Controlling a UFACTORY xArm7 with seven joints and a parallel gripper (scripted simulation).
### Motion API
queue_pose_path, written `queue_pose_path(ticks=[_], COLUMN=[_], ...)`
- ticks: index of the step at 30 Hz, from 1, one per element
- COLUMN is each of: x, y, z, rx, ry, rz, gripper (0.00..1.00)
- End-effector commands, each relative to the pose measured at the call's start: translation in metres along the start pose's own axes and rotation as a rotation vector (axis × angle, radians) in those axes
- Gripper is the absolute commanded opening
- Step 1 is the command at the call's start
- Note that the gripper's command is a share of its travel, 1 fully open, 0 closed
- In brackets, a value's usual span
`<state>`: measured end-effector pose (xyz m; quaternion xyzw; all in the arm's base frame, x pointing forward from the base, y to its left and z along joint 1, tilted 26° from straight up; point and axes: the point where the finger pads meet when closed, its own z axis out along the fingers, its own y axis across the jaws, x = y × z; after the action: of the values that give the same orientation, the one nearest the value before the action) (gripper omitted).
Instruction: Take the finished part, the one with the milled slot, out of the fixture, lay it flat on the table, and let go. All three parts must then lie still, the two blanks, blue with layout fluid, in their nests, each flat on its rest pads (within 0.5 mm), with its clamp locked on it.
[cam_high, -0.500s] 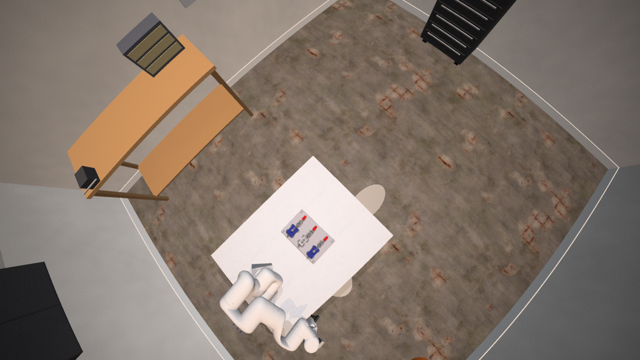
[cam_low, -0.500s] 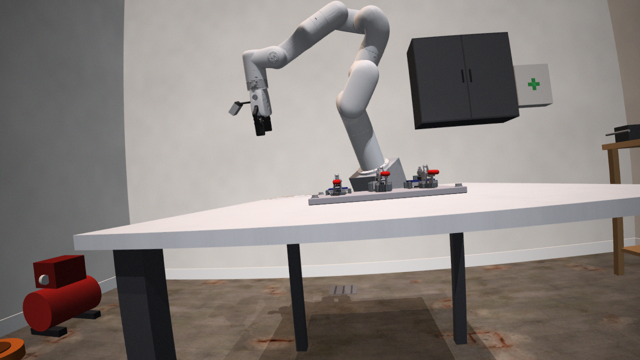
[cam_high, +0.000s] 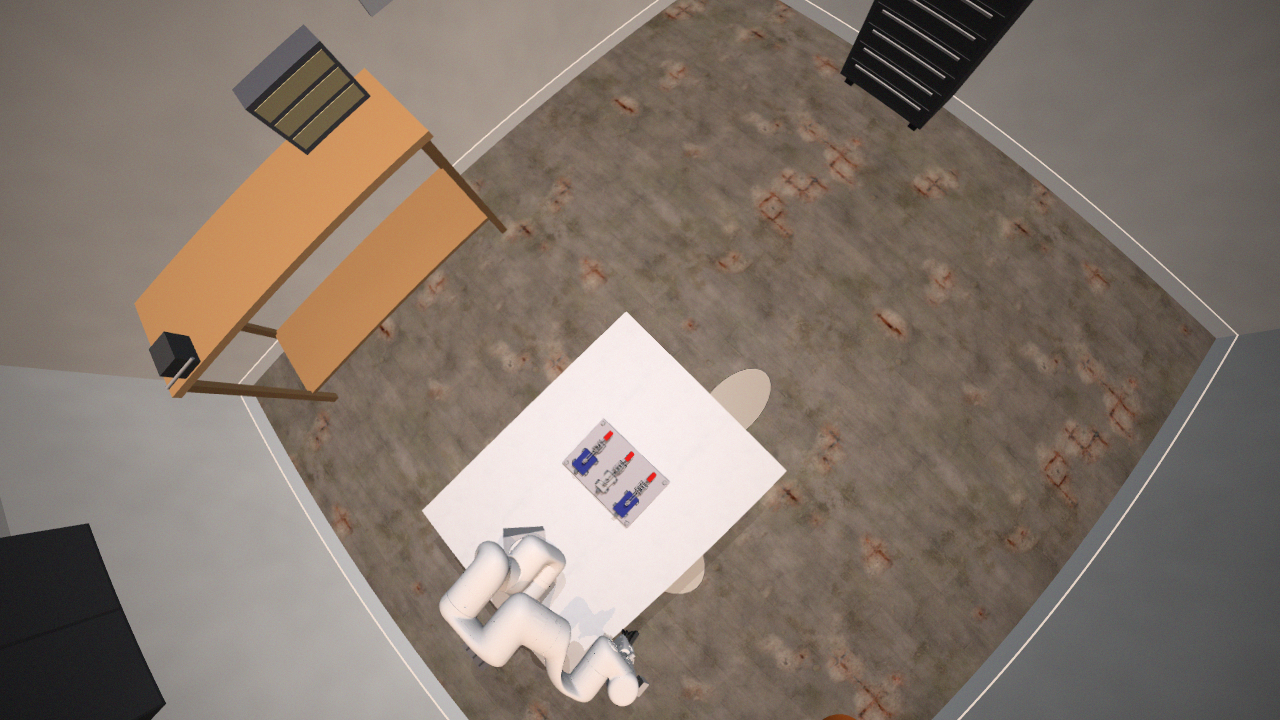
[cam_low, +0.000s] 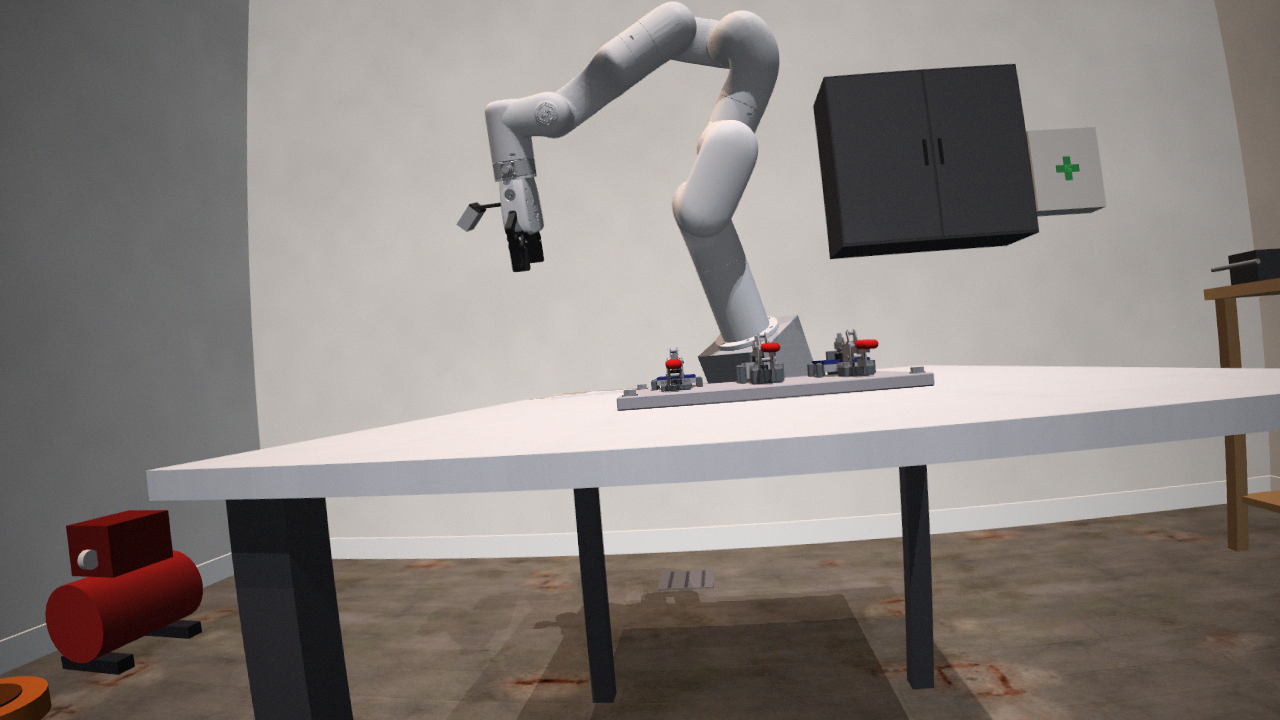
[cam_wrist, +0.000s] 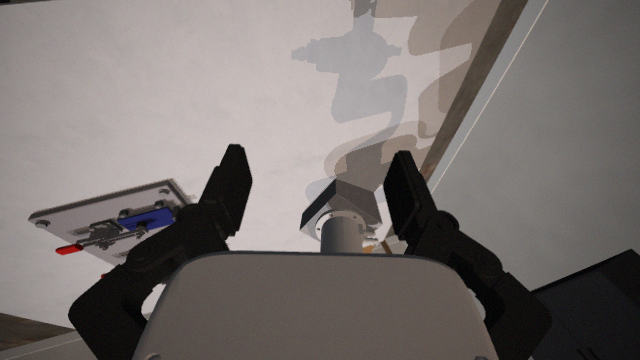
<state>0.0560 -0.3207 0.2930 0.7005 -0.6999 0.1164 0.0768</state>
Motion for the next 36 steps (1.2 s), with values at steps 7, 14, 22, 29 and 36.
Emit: queue_pose_path(ticks=[7, 14, 22, 29, 36], x=[-0.014, -0.037, -0.070, -0.106, -0.136], y=[-0.044, -0.089, -0.133, -0.170, -0.193], z=[-0.015, -0.030, -0.044, -0.057, -0.064], rx=[0.050, 0.103, 0.159, 0.207, 0.240], ry=[0.021, 0.033, 0.037, 0.034, 0.028], rz=[0.000, -0.002, -0.007, -0.012, -0.016], gripper=[1.00, 1.00, 1.00, 1.00, 1.00])
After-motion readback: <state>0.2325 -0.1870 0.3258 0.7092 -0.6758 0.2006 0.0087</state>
